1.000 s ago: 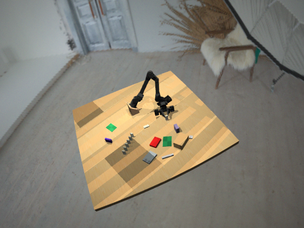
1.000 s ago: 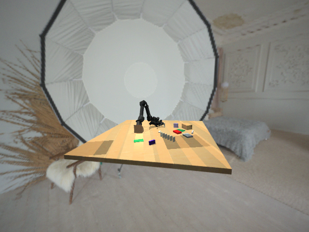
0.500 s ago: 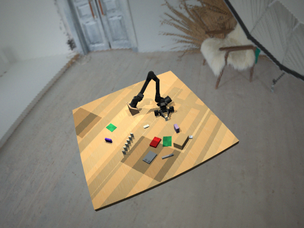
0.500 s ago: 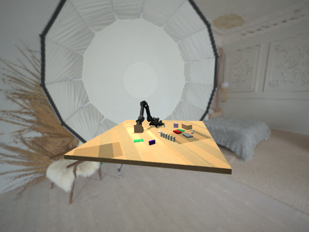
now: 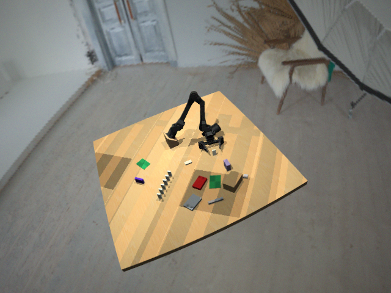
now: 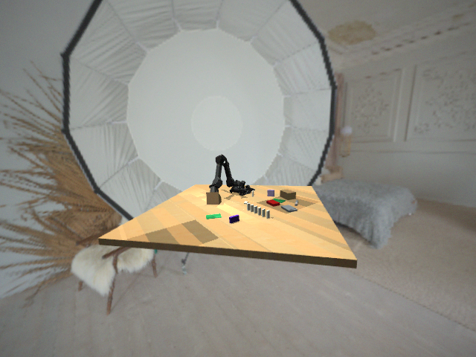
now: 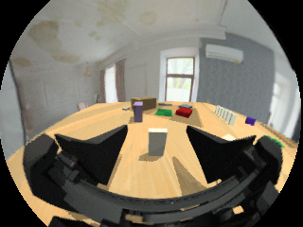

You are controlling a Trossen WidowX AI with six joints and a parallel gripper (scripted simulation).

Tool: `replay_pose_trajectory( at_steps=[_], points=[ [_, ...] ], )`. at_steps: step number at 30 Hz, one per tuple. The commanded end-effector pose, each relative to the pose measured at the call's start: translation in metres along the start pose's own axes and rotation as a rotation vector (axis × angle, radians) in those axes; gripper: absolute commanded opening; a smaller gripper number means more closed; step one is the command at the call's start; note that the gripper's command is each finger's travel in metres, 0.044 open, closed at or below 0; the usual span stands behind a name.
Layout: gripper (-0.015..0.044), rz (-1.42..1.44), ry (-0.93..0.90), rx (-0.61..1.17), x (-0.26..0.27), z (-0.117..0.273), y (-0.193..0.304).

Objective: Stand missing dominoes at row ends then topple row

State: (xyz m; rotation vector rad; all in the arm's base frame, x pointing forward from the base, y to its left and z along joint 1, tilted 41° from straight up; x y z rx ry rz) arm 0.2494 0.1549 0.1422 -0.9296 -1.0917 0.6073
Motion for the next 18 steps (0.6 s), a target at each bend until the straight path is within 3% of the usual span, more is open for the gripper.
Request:
replay_pose_trajectory(
  at_steps=[1,5,11,14,18],
  points=[
    [0.0440,-0.003,0.000,-0.001,-0.003,-0.001,-0.017],
    [0.0440,-0.001,-0.002,-0.001,-0.009,0.000,-0.045],
    [0.0440,0.023,-0.005,0.019,-0.007,-0.003,-0.045],
    [0.0440,0.140,-0.014,0.132,0.001,-0.021,-0.044],
    [0.0440,0.342,-0.037,0.422,0.008,-0.056,-0.045]
  ],
)
Point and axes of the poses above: the point midway between the two fingers, 35 mm back from their tips, its own z axis back along the fingers, its own x axis across the jaws, y = z × x, the point moved 5 cm from there along z, back along the fingers, and after that the axes turned 12 degrees about z, right-handed, at the moved point
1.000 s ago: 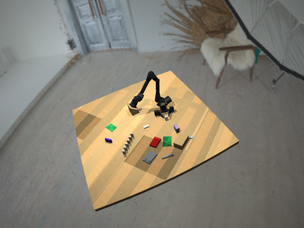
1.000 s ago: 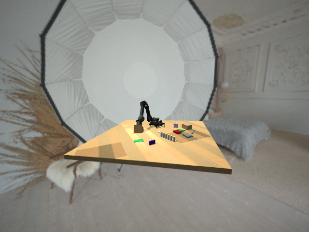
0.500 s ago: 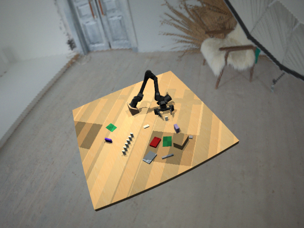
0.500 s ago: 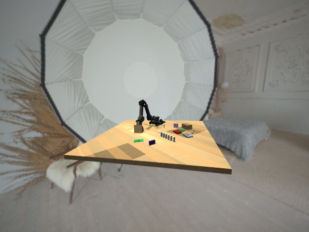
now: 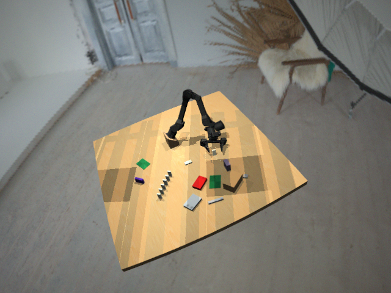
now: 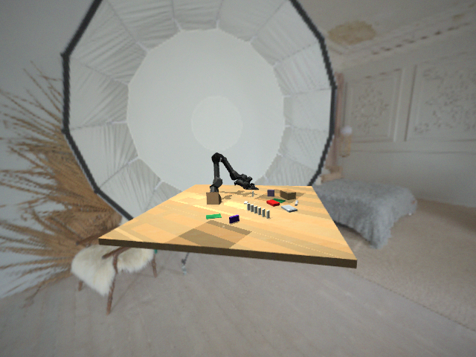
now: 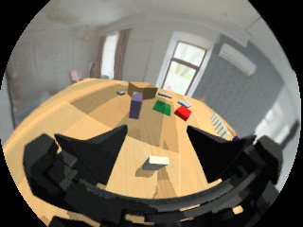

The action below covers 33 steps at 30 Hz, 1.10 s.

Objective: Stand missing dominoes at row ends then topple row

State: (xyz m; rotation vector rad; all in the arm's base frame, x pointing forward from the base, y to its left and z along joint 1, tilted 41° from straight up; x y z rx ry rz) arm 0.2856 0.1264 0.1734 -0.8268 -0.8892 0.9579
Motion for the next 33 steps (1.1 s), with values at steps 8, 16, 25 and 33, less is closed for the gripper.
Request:
replay_pose_trajectory(
  at_steps=[8,16,25,33],
  points=[
    [0.0440,0.184,-0.188,0.716,-0.022,-0.036,-0.041],
    [0.0440,0.019,-0.366,1.060,-0.047,-0.025,-0.070],
    [0.0440,-0.163,-0.479,1.194,-0.058,-0.014,-0.091],
    [0.0440,-0.163,-0.481,1.194,-0.034,-0.030,-0.047]
  ],
)
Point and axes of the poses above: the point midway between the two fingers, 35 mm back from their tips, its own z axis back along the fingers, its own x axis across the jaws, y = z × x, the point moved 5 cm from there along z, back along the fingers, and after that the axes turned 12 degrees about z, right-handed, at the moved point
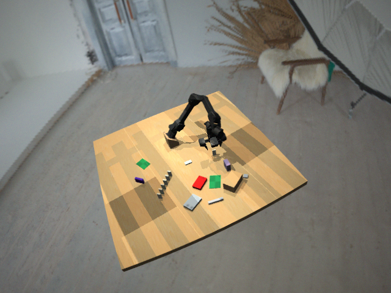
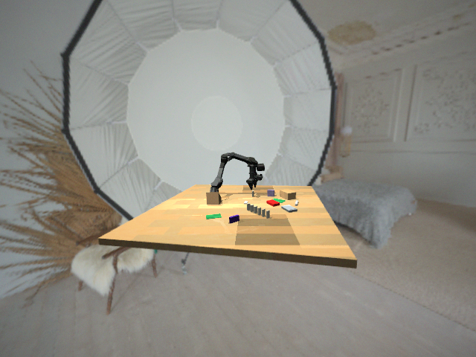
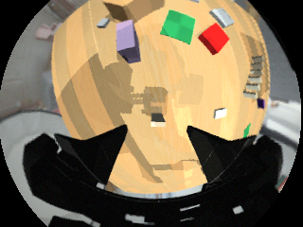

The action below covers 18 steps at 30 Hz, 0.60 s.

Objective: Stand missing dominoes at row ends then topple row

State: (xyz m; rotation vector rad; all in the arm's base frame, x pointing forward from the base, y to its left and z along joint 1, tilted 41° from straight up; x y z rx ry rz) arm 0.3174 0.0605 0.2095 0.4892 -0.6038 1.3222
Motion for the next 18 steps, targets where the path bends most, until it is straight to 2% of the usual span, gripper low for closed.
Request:
replay_pose_trajectory(
  at_steps=[1,16,18],
  points=[
    [0.0440,-0.008,-0.001,0.014,-0.001,-0.026,0.004],
    [0.0440,-0.008,-0.003,0.014,-0.001,-0.046,0.005],
    [0.0387,-0.008,-0.003,0.014,-0.001,-0.046,0.005]
  ],
)
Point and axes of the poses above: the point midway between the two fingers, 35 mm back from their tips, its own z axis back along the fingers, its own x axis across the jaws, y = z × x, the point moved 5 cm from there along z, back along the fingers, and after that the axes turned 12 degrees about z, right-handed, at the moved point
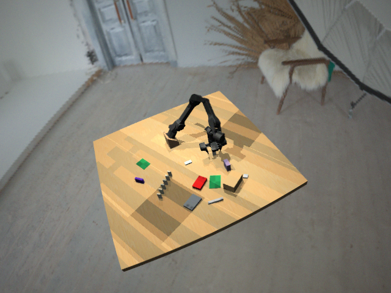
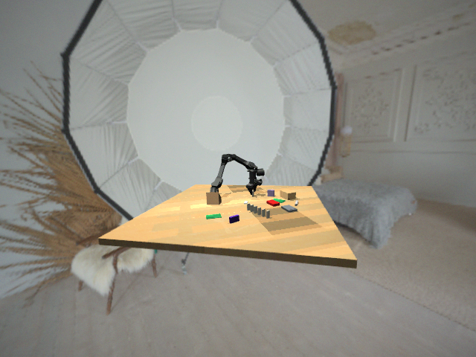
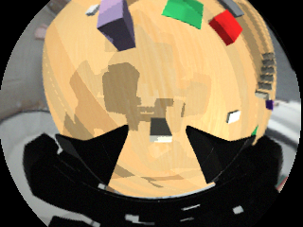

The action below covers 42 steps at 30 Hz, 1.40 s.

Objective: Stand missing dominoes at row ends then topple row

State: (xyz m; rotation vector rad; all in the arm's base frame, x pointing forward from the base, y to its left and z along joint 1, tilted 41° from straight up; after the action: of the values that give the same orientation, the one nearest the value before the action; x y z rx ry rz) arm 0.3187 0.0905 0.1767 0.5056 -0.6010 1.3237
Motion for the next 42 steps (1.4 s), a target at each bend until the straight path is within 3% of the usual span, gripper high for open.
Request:
replay_pose_trajectory(
  at_steps=[1,11,21,30,35,42],
  points=[
    [0.0361,-0.006,0.004,0.001,-0.002,-0.002,0.001],
    [0.0107,-0.006,0.004,0.001,-0.002,-0.002,0.001],
    [0.0107,-0.007,0.005,0.001,-0.002,0.000,0.000],
    [0.0107,-0.043,0.004,0.003,-0.002,0.122,-0.002],
    [0.0107,-0.051,0.003,0.002,-0.004,0.132,-0.001],
    [0.0107,-0.230,0.053,-0.016,-0.117,0.137,-0.034]
  ],
)
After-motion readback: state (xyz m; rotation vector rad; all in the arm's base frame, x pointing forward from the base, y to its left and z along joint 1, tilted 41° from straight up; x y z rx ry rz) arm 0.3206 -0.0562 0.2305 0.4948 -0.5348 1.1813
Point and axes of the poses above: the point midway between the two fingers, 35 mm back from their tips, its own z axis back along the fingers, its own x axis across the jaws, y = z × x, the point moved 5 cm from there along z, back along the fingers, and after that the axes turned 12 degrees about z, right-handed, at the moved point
